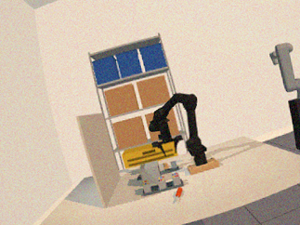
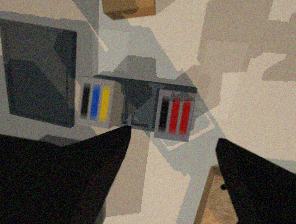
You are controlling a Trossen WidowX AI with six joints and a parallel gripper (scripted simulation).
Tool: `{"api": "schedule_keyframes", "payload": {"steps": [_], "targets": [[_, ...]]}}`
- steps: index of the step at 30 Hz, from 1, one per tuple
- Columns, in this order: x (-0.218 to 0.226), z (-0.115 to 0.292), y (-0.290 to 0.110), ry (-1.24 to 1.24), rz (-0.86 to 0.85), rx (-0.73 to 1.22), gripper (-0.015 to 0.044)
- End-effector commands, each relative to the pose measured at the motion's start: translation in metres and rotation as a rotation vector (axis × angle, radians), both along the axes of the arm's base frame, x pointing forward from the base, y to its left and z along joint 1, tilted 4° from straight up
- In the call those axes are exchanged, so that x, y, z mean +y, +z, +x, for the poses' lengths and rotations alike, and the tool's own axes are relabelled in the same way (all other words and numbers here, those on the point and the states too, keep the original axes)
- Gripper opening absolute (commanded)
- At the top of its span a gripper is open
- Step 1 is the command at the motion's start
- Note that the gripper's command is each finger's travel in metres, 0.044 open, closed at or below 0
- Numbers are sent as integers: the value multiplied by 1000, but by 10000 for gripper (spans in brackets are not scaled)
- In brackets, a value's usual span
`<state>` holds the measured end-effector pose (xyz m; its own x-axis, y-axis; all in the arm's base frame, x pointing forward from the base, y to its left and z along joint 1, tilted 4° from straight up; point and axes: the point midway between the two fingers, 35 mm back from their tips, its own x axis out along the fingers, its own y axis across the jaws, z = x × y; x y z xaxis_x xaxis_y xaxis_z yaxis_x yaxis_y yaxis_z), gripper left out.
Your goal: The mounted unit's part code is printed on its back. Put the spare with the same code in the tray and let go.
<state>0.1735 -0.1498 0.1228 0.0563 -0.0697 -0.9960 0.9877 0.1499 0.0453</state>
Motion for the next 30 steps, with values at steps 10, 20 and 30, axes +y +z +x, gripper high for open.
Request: {"api": "schedule_keyframes", "payload": {"steps": [10,20,30], "targets": [[-2,3,-20,-3,5,1,300],[-3,4,-37,-3,5,1,300],[-4,4,-53,-3,5,1,300]]}}
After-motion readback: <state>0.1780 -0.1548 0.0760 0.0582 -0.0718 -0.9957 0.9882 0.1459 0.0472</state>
